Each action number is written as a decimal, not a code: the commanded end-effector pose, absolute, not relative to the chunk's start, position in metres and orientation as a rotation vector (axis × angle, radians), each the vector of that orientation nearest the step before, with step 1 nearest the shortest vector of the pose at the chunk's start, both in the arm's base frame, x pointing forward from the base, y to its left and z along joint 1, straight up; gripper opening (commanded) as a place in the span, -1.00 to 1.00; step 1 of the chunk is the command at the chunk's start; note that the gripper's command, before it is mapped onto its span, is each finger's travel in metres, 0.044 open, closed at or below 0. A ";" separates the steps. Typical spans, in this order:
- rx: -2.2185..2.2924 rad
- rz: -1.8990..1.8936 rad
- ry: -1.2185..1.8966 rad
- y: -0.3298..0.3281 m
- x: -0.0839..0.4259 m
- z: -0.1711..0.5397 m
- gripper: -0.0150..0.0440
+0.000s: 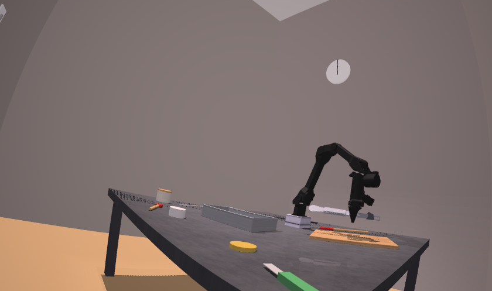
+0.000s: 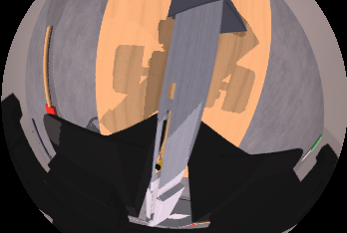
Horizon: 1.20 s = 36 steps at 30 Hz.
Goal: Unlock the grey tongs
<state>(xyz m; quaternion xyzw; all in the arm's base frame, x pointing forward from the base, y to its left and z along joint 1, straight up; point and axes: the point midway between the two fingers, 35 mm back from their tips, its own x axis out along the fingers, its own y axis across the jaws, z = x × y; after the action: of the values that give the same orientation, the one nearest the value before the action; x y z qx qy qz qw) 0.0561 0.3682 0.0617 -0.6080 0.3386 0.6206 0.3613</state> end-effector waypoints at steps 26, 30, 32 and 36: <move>-1.569 1.599 0.876 0.367 0.056 0.029 -0.64; -1.569 1.599 0.876 0.367 0.056 0.029 -0.29; -1.569 1.599 0.876 0.367 0.056 0.029 -0.11; -1.569 1.599 0.876 0.367 0.056 0.029 0.25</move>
<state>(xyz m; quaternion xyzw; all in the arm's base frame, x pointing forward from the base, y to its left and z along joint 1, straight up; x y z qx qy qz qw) 0.0558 0.3669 0.0284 -0.6085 0.3399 0.6202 0.3599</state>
